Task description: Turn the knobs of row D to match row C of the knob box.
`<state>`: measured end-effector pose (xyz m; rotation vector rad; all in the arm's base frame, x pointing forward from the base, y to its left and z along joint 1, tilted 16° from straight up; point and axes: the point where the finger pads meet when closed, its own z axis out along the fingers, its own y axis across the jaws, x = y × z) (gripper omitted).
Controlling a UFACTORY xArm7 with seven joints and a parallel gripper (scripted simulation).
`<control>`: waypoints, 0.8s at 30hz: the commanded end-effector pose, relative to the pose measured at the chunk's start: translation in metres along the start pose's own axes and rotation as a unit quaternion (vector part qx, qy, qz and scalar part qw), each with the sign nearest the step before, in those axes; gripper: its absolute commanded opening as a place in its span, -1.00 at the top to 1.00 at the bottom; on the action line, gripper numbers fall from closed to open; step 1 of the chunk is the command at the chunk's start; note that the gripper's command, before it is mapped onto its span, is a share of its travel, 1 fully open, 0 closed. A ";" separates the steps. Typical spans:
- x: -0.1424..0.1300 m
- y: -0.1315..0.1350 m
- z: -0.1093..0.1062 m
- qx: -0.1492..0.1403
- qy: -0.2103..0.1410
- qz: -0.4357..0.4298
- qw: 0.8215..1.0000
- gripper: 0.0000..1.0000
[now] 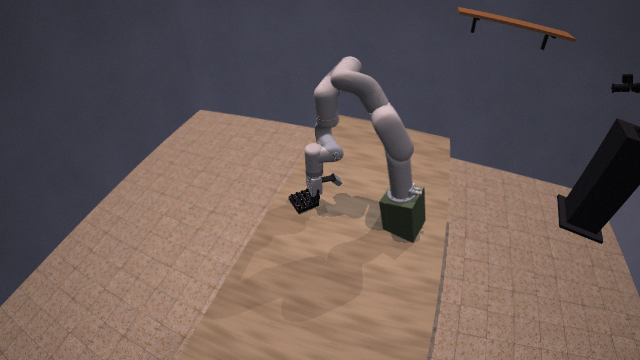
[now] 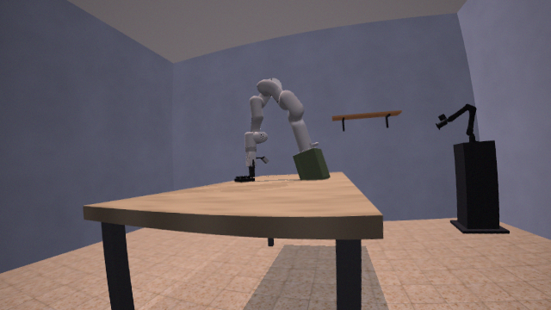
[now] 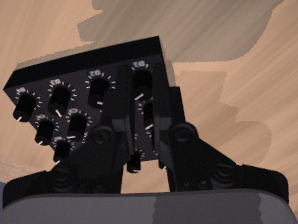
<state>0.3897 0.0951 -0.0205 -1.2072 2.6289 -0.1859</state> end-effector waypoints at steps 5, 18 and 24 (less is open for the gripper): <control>-0.001 0.000 -0.001 0.001 -0.001 0.000 1.000 0.61; -0.001 0.000 -0.001 0.001 -0.001 0.000 1.000 0.61; -0.001 0.000 -0.002 0.001 -0.001 0.000 1.000 0.61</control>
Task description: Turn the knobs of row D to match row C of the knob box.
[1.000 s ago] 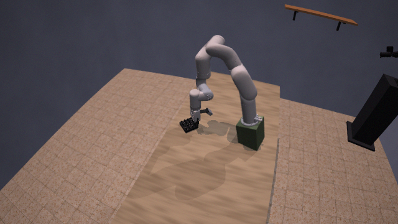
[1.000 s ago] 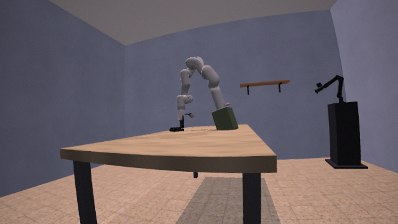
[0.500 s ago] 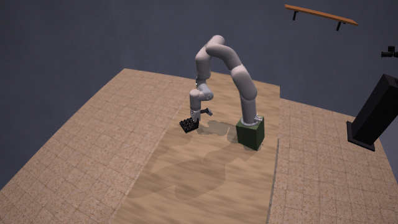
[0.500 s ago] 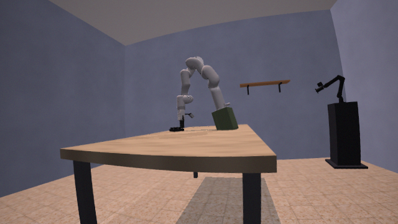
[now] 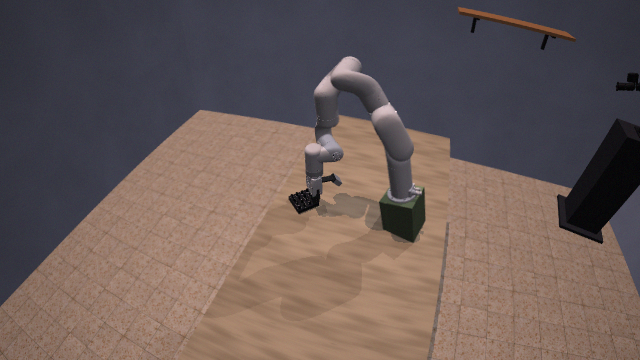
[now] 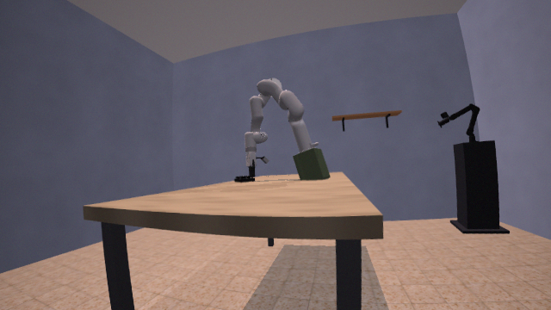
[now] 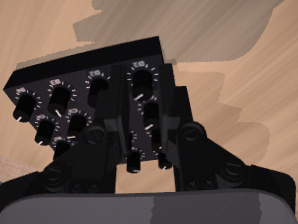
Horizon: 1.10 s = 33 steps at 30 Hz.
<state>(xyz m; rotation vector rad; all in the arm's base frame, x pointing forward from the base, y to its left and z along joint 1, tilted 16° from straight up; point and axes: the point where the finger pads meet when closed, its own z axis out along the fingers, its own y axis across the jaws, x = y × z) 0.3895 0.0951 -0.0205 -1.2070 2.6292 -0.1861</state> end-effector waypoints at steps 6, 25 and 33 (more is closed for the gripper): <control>-0.001 -0.001 -0.015 0.001 -0.001 0.000 1.000 0.61; -0.001 -0.001 -0.036 0.000 -0.001 0.000 1.000 0.61; -0.001 -0.001 -0.036 0.000 -0.001 0.000 1.000 0.61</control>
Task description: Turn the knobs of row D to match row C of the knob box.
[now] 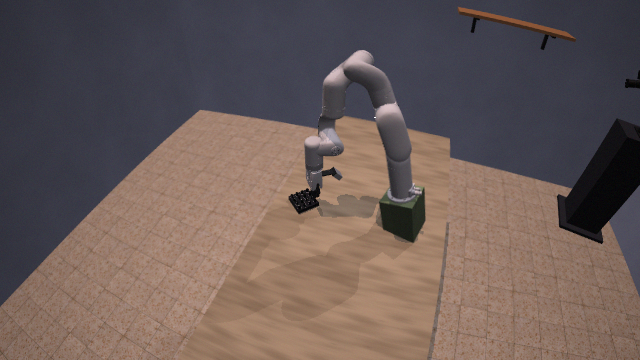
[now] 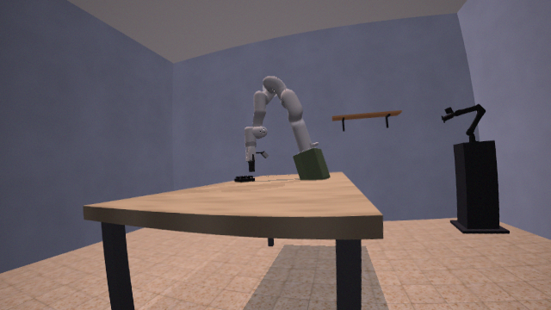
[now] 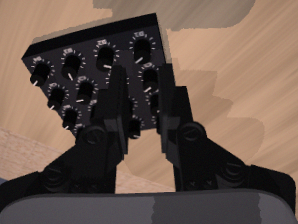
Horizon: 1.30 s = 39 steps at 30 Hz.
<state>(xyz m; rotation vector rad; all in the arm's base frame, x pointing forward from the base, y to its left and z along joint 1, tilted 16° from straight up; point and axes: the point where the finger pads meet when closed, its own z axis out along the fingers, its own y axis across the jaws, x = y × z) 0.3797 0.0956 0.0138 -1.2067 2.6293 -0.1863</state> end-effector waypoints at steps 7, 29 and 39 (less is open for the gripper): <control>-0.010 -0.040 -0.018 0.000 -0.002 -0.073 0.997 0.61; -0.011 -0.052 -0.023 0.001 -0.001 -0.092 0.996 0.61; -0.011 -0.052 -0.023 0.001 -0.001 -0.092 0.996 0.61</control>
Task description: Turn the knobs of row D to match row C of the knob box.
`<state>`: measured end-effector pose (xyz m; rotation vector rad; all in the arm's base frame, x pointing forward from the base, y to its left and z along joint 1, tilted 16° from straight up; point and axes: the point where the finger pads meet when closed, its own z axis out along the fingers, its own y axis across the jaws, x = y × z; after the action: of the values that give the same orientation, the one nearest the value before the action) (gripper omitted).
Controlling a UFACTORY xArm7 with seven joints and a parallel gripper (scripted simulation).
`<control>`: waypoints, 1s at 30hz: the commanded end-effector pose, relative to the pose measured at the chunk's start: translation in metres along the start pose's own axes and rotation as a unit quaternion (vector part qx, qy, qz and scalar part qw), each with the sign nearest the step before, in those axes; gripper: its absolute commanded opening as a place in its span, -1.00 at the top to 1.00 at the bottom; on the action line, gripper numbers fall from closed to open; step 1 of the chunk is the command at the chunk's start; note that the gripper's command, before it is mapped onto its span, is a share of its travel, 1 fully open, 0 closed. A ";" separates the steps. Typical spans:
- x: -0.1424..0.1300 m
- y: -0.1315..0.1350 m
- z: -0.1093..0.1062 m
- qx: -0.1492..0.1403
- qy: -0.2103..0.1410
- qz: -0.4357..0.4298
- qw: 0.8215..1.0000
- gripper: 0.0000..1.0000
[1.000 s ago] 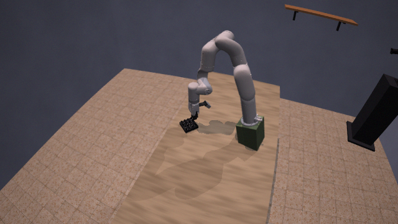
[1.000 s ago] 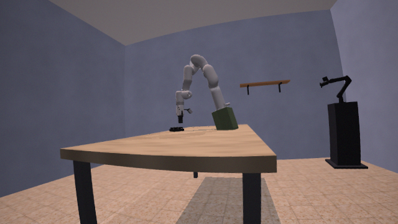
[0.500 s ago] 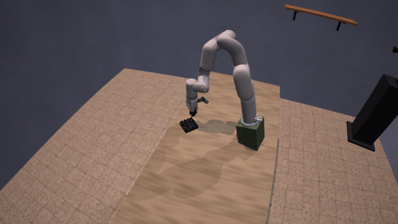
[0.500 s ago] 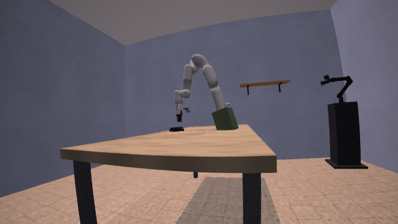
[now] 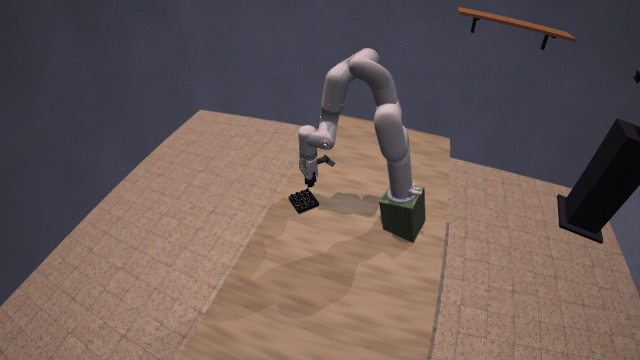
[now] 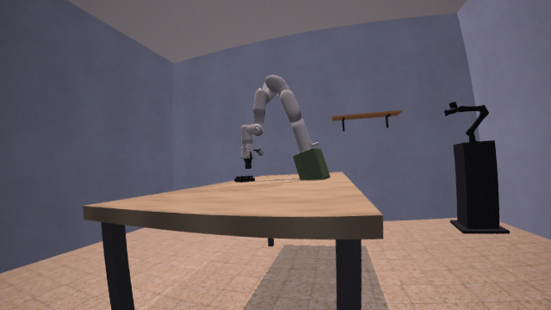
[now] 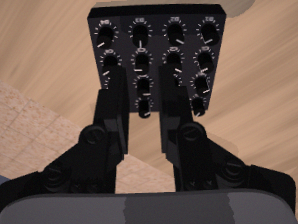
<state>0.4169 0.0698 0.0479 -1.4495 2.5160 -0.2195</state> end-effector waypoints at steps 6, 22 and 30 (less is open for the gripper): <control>-0.001 -0.001 -0.001 0.001 -0.001 0.000 1.000 0.61; -0.001 -0.001 0.001 0.001 -0.001 0.000 1.000 0.61; -0.001 -0.001 0.007 0.001 -0.001 0.000 1.000 0.61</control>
<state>0.4186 0.0696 0.0427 -1.4496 2.5160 -0.2179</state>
